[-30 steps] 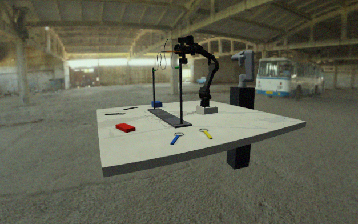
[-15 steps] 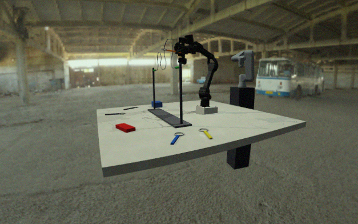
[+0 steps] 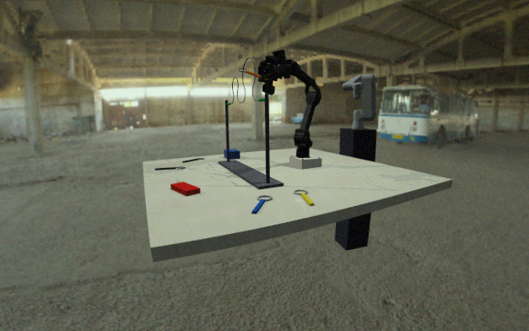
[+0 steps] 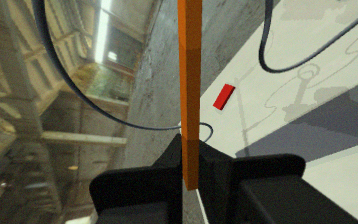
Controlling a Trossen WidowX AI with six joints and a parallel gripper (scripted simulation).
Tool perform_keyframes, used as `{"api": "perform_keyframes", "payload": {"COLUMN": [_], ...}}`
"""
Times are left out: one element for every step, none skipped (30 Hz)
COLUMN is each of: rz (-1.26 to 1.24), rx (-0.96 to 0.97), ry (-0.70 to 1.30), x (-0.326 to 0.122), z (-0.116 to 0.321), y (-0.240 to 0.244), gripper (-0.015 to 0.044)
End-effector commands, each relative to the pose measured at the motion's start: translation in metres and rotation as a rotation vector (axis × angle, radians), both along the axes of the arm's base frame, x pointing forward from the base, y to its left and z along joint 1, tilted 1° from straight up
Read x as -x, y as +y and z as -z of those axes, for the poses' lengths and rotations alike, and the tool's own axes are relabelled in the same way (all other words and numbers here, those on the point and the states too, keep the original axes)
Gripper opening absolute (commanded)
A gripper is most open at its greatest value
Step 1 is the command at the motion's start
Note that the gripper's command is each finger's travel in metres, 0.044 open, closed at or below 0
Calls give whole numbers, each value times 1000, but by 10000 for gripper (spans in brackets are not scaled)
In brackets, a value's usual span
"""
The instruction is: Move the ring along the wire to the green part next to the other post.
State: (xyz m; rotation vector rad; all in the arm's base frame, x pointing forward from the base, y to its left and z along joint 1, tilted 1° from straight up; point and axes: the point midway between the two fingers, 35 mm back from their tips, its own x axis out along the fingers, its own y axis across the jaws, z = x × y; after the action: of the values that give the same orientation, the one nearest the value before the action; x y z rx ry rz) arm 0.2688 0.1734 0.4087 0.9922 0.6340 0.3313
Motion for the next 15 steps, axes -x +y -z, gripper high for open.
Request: {"api": "perform_keyframes", "payload": {"rz": [2, 1, 1, 1, 1, 1, 1, 1, 1, 1, 1, 1, 1, 1, 1], "rx": [44, 57, 69, 81, 93, 105, 118, 130, 142, 154, 167, 179, 191, 203, 215], "ry": [-14, -17, -19, -21, -24, -26, -28, -31, -33, -35, -38, -40, -42, -45, -47], "x": [0, 0, 0, -1, -1, -1, -1, -1, -1, -1, -1, -1, -1, -1, -1], "z": [-1, 0, 0, 0, 1, 1, 1, 2, 2, 2, 3, 3, 3, 4, 4], "y": [-1, -1, -1, -1, -2, -2, -2, -2, -3, -3, -3, -3, -3, -4, -4], "gripper": [-150, -150, -150, -150, -150, -150, -150, -150, -150, -150, -150, -150, -150, -150, -150]}}
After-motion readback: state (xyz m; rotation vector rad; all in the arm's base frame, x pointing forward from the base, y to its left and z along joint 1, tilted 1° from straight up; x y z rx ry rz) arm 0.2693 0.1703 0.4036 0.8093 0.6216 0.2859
